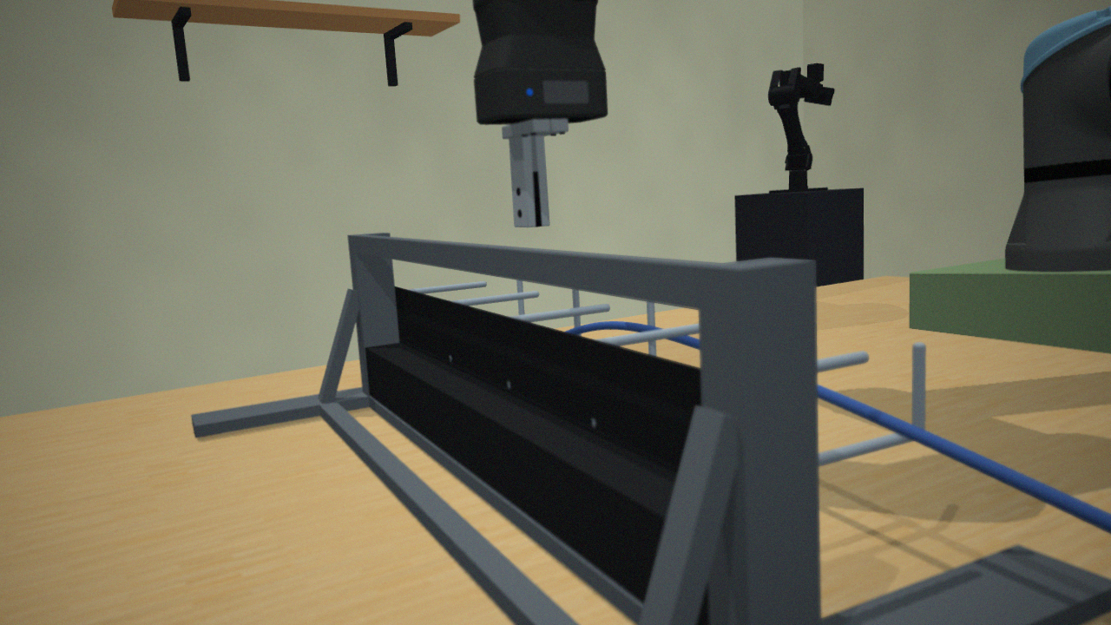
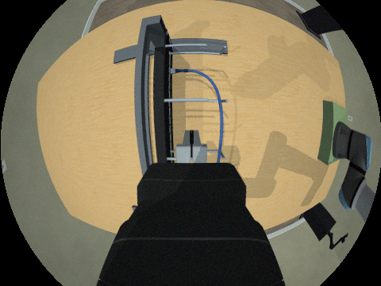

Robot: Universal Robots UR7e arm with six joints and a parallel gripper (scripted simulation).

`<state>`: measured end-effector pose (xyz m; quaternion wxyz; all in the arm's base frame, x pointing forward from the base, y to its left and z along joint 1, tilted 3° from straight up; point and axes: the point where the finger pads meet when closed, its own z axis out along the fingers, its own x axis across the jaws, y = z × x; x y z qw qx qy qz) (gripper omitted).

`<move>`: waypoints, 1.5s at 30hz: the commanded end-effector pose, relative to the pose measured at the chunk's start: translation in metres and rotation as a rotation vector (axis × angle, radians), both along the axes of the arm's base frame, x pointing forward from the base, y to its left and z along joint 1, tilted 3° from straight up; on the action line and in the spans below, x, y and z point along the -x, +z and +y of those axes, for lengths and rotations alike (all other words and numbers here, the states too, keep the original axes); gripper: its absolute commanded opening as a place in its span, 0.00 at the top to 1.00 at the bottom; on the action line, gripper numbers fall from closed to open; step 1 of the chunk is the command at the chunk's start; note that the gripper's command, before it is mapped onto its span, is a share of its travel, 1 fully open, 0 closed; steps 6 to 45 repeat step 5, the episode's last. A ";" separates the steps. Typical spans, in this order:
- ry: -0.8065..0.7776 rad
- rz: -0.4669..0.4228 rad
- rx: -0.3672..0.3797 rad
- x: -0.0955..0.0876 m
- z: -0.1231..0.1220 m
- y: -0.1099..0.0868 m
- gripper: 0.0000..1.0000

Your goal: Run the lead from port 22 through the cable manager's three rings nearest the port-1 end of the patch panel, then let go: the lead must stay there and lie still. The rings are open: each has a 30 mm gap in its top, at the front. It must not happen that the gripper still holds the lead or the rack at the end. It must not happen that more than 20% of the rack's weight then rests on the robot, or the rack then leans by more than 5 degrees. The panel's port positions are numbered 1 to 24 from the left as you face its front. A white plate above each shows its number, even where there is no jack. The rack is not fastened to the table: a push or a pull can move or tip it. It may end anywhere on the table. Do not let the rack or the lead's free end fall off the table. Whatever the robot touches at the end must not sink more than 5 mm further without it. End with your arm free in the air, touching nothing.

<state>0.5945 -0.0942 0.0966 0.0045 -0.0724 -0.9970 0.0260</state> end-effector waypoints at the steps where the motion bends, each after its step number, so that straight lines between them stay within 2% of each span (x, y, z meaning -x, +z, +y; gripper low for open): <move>1: 0.000 -0.002 0.001 0.000 0.000 0.001 1.00; 45: 0.000 -0.002 0.001 0.000 0.000 0.001 1.00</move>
